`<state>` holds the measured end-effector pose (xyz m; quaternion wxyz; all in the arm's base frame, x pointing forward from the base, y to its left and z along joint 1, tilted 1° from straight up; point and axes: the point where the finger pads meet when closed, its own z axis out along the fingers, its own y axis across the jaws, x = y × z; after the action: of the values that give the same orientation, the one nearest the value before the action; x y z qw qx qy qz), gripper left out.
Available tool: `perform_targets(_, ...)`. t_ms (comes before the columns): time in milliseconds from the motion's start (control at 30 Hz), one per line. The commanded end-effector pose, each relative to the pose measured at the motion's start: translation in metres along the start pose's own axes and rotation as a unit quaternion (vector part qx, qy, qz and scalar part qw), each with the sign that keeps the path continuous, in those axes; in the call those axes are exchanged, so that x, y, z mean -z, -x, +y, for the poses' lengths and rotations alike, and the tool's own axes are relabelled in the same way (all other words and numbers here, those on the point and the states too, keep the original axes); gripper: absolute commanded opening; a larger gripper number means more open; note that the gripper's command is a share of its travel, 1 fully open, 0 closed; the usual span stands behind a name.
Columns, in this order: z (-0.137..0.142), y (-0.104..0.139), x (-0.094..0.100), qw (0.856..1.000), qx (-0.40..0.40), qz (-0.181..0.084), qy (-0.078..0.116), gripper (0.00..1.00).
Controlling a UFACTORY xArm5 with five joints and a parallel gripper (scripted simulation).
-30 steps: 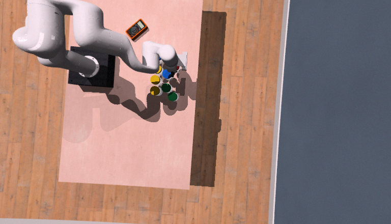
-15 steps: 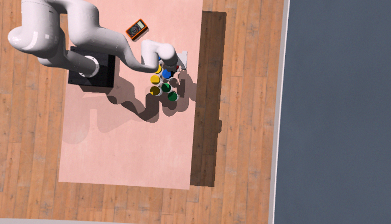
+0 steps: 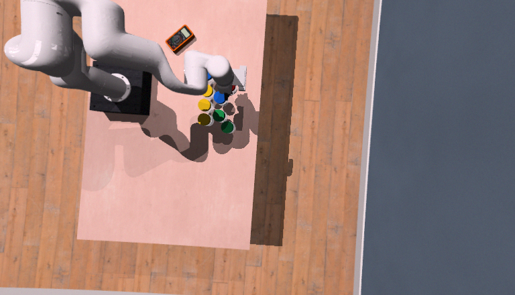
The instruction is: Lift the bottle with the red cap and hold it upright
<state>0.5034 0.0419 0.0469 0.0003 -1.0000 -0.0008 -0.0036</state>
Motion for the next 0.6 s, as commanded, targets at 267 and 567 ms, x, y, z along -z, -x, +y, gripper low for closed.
perform_targets(267,0.0,-0.002,0.016,1.0,0.0,0.002,-0.004,0.0)
perform_targets(567,0.0,-0.002,0.02,1.0,0.0,0.002,-0.004,0.0)
